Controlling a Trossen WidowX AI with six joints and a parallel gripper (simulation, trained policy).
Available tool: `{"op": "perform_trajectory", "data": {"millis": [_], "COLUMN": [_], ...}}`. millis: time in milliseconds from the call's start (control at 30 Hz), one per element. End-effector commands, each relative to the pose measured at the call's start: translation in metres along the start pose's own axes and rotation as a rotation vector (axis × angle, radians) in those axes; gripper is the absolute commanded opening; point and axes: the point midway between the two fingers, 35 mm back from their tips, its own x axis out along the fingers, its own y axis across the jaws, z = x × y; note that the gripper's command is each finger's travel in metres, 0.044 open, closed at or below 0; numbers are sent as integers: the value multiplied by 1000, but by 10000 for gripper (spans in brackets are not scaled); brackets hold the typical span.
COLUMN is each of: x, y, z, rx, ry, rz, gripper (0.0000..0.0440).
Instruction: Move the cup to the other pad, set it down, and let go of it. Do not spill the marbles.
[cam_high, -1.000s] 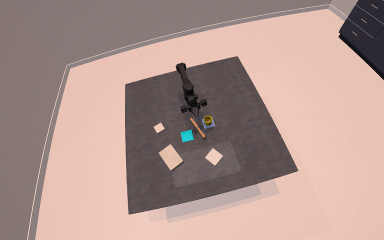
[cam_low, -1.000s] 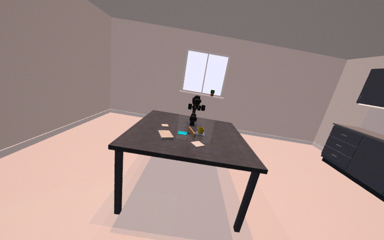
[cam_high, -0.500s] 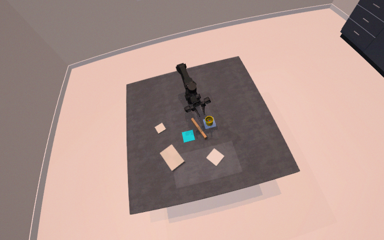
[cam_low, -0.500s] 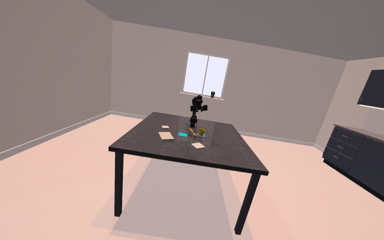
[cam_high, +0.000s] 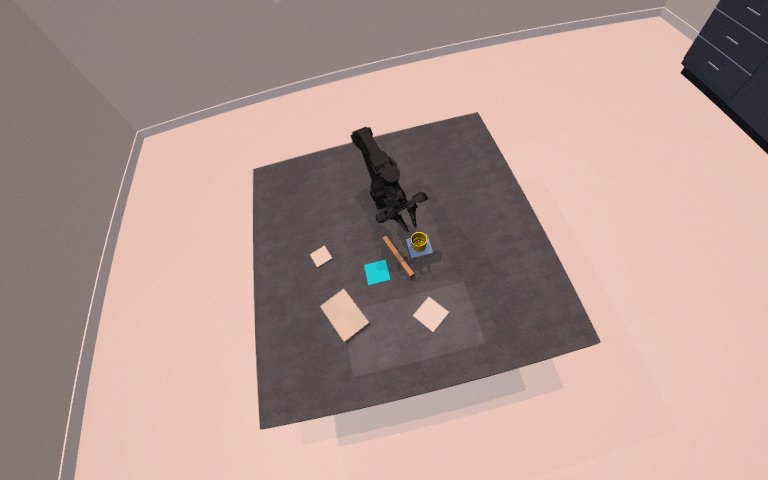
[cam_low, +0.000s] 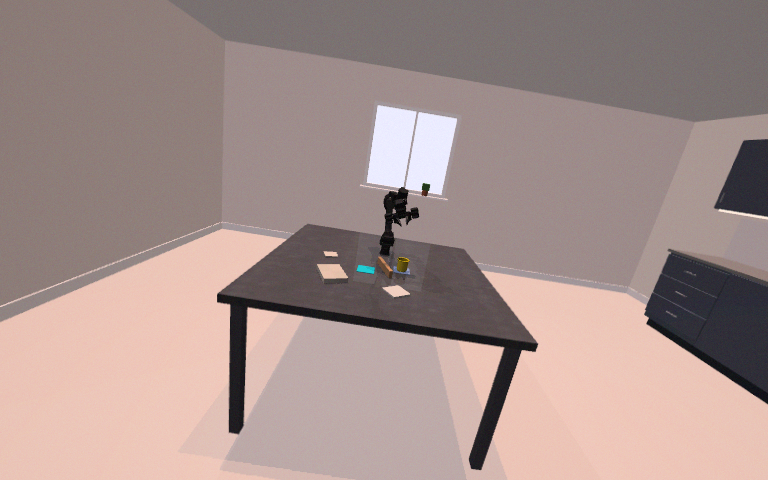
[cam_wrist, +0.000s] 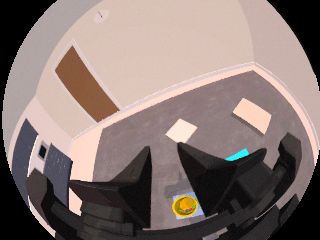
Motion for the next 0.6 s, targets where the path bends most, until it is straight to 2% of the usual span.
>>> {"op": "perform_trajectory", "data": {"millis": [0, 567], "x": [0, 3], "y": [8, 30], "z": [-2, -18], "rx": [62, 300], "ry": [56, 275], "rz": [4, -56], "gripper": [134, 152]}}
